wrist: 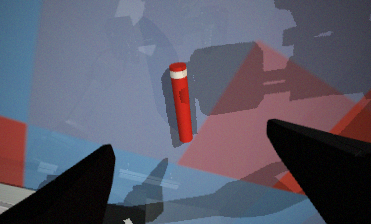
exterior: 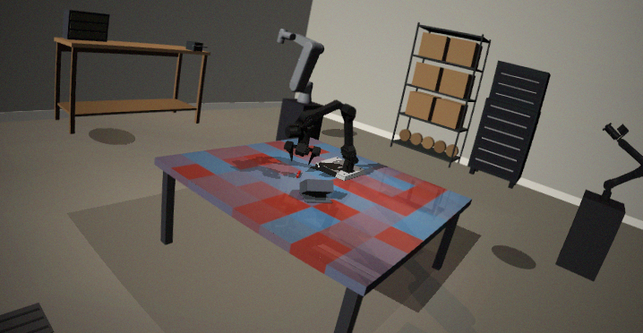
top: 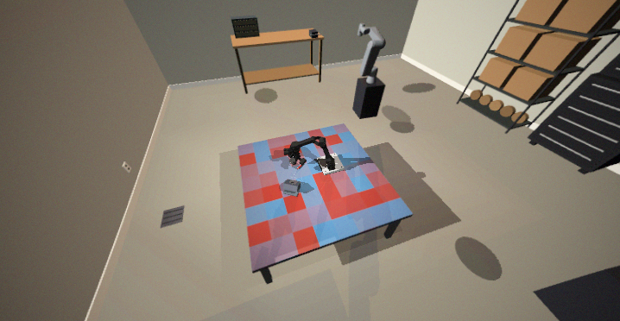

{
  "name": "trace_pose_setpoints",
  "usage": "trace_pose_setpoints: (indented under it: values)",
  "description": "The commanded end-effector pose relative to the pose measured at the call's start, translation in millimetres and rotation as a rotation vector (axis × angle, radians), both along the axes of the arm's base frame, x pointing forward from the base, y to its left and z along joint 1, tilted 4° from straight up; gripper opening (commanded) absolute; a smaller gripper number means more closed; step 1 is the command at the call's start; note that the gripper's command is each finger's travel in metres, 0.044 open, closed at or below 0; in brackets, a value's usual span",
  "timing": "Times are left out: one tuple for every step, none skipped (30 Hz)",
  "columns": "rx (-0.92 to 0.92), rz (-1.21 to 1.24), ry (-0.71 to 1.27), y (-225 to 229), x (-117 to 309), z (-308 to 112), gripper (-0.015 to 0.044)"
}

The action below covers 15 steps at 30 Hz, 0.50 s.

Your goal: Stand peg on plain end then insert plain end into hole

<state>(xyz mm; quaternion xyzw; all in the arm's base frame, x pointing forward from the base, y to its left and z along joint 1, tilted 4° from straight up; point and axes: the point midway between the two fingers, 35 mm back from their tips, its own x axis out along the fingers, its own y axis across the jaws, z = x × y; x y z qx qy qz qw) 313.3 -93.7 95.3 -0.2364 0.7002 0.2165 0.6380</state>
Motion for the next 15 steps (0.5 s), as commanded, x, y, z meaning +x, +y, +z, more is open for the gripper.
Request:
trace_pose_setpoints:
  values:
    - [-0.004,-0.003,0.003,-0.1,0.8,-5.2,0.044]
    - [-0.004,-0.003,0.003,-0.1,1.1,-6.8,0.044]
    - [-0.004,-0.003,0.003,0.0,1.3,-8.5,0.044]
    - [-0.004,-0.003,0.003,0.0,1.6,-10.1,0.044]
    - [-0.004,-0.003,0.003,0.0,1.8,-11.7,0.044]
    - [-0.004,-0.003,0.003,0.1,2.0,-13.3,0.044]
    - [-0.004,-0.003,0.003,0.1,2.3,-14.9,0.044]
    - [-0.004,-0.003,0.003,0.1,2.5,-16.6,0.044]
    - [-0.004,-0.003,0.003,0.2,2.7,-18.2,0.044]
    - [-0.004,-0.003,0.003,0.2,2.9,-19.9,0.044]
    - [-0.004,-0.003,0.003,0.3,3.1,-21.5,0.044]
    - [-0.004,-0.003,0.003,0.3,3.3,-23.2,0.044]
    - [-0.004,-0.003,0.003,0.4,3.4,-24.8,0.044]
    - [-0.004,-0.003,0.003,0.4,3.6,-26.4,0.044]
    - [-0.004,-0.003,0.003,0.5,3.8,-28.1,0.044]
